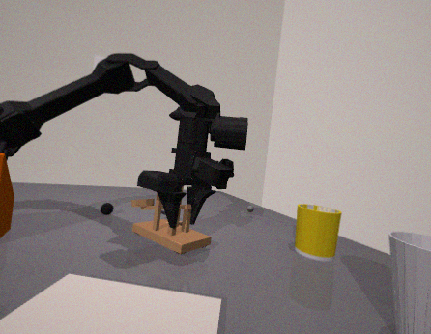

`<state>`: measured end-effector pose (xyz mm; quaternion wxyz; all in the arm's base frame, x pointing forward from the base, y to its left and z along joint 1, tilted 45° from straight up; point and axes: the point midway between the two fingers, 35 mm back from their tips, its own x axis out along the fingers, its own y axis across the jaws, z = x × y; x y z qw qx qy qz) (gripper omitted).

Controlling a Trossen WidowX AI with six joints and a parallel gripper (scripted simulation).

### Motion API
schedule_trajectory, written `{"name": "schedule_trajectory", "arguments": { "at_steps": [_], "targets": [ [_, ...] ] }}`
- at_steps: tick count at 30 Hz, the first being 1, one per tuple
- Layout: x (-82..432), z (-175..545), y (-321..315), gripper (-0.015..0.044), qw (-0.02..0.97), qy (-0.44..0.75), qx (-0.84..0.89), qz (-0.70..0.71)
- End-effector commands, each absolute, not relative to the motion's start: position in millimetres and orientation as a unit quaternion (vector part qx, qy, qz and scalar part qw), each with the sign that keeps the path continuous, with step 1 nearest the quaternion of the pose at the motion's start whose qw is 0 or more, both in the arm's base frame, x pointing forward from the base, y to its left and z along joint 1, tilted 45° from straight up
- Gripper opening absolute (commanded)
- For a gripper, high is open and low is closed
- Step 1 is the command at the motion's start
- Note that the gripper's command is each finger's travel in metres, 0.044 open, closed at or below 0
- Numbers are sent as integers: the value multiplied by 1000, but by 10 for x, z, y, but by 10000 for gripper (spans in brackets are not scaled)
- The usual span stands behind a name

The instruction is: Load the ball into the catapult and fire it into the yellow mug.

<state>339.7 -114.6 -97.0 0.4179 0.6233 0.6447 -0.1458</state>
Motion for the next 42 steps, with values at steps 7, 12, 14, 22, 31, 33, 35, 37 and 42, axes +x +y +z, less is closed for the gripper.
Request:
{"name": "schedule_trajectory", "arguments": {
  "at_steps": [7, 12, 14, 22, 31, 33, 35, 37, 42],
  "targets": [
    [3417, -1081, -1031, 0, 414, 643, 628, -144],
    [3420, -1082, -1028, 0, 418, 645, 623, -145],
    [3420, -1082, -1028, 0, 418, 645, 623, -145],
    [3420, -1082, -1028, 157, 418, 645, 623, -145],
    [3419, -1014, -1107, 394, 418, 645, 623, -146],
    [3398, -809, -1329, 440, 419, 644, 623, -148],
    [3342, -557, -1570, 440, 418, 644, 623, -148],
    [3291, -395, -1708, 440, 418, 645, 623, -148],
    [3310, -485, -1676, 440, 417, 640, 628, -149]
  ]
}}
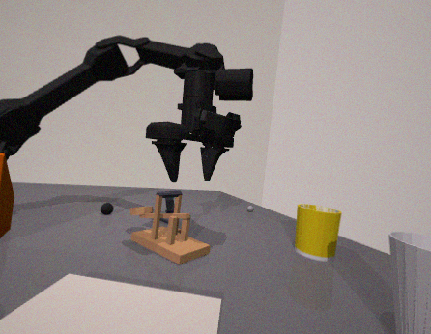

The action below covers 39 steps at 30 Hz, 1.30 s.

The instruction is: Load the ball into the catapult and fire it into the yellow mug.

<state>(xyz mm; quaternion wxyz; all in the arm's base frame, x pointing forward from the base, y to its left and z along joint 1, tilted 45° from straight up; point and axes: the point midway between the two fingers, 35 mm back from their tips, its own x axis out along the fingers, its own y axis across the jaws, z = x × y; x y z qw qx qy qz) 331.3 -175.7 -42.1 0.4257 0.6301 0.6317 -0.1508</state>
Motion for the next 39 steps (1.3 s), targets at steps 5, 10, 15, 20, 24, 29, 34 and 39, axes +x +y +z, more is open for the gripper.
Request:
{"name": "schedule_trajectory", "arguments": {
  "at_steps": [5, 10, 15, 20, 24, 29, 34, 39],
  "targets": [
    [3270, -413, -1695, 440, 417, 643, 626, -144],
    [3332, -731, -1388, 440, 416, 643, 626, -143],
    [3334, -751, -1367, 440, 416, 643, 626, -143],
    [3348, -799, -1322, 440, 416, 643, 626, -143],
    [3361, -847, -1278, 440, 416, 643, 626, -143],
    [3375, -905, -1221, 440, 416, 643, 626, -143],
    [3387, -963, -1164, 440, 416, 643, 626, -143],
    [3397, -1019, -1106, 440, 416, 643, 627, -143]
  ]
}}
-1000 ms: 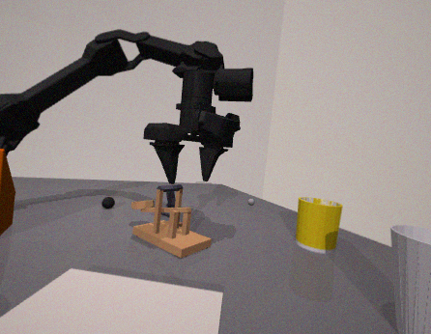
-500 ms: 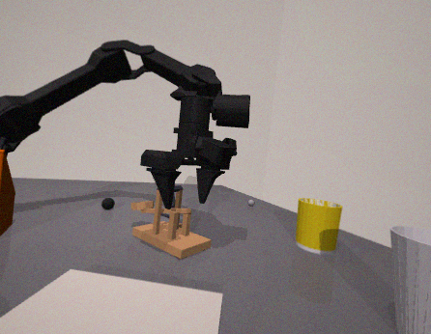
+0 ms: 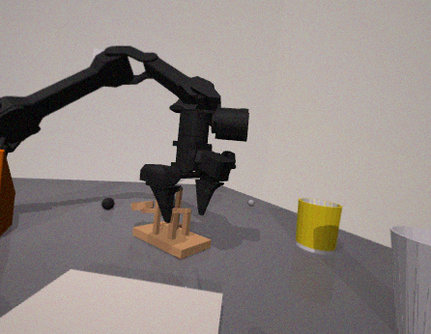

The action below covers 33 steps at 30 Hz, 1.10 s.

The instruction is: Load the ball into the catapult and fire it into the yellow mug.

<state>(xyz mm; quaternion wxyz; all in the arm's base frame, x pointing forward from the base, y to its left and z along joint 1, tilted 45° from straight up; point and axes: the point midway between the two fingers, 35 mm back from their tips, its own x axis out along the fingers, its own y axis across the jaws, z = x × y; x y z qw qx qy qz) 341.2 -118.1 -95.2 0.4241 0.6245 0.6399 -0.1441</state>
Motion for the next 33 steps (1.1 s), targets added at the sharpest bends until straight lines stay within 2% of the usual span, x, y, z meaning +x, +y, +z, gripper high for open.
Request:
{"name": "schedule_trajectory", "arguments": {
  "at_steps": [1, 17, 28, 33],
  "targets": [
    [3399, -1030, -1095, 440, 416, 643, 627, -143],
    [3412, -1123, -995, 440, 416, 643, 627, -142],
    [3422, -1100, -1022, 151, 421, 642, 624, -143],
    [3422, -1100, -1022, 118, 421, 642, 624, -143]
  ]
}}
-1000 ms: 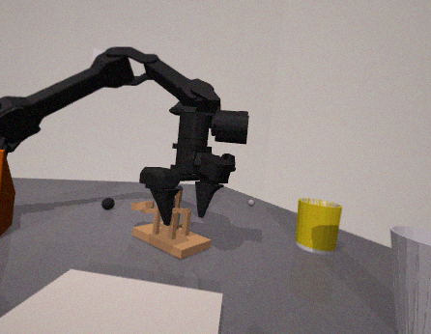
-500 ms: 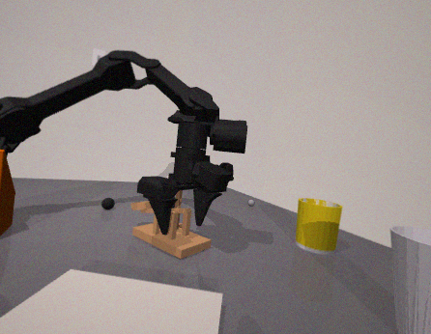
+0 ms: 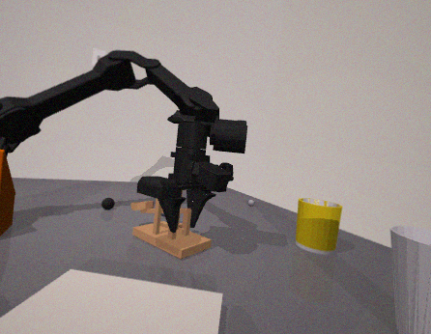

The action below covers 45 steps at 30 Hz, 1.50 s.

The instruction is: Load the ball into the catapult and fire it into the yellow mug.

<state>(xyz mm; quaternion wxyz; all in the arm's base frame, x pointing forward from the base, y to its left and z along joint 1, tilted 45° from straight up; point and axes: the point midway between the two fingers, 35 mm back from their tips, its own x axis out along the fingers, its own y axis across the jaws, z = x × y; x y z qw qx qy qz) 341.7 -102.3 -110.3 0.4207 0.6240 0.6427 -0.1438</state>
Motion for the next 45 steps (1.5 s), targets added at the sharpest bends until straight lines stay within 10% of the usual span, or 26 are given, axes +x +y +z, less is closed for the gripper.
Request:
{"name": "schedule_trajectory", "arguments": {
  "at_steps": [1, 6, 45],
  "targets": [
    [3422, -1100, -1022, 111, 421, 642, 624, -143],
    [3357, -768, -1354, 0, 421, 643, 623, -145],
    [3531, -663, -1241, 0, 638, 645, 399, 136]
  ]
}}
